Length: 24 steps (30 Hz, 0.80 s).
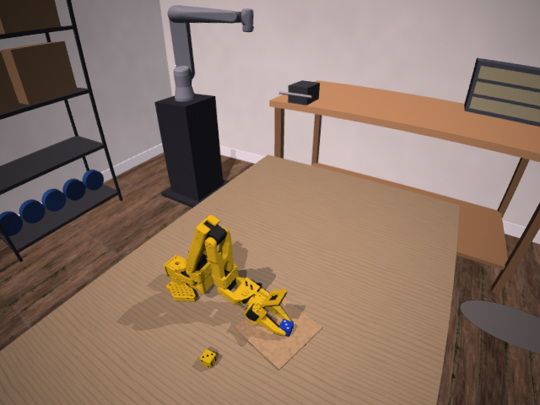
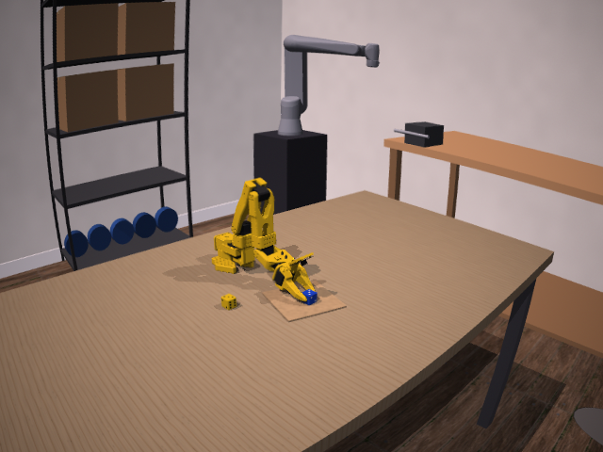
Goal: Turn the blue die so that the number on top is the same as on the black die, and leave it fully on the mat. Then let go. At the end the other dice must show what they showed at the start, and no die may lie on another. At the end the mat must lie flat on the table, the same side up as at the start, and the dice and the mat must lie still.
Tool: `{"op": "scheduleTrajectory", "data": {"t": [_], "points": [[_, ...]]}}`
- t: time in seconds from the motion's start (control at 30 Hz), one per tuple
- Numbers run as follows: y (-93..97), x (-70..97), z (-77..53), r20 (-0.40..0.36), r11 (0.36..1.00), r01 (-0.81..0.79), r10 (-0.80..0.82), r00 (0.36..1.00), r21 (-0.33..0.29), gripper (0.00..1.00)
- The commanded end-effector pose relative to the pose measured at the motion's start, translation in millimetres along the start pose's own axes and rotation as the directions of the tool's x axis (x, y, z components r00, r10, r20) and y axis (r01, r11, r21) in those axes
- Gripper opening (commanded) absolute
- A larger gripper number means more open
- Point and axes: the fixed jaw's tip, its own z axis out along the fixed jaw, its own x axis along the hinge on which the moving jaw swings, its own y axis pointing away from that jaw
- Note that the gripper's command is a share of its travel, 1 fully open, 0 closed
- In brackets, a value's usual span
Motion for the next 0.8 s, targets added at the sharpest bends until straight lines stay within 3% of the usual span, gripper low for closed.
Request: {"op": "scheduleTrajectory", "data": {"t": [0.0,0.3,0.77], "points": [[-1.0,-14.1,1.9,0.062,1.000,-0.007,0.007,0.998,0.003,0.01],[-1.0,-14.1,1.9,0.062,1.000,-0.007,0.007,0.998,0.003,0.13],[-1.0,-14.1,1.9,0.062,1.000,-0.007,0.007,0.998,0.003,0.17]]}}
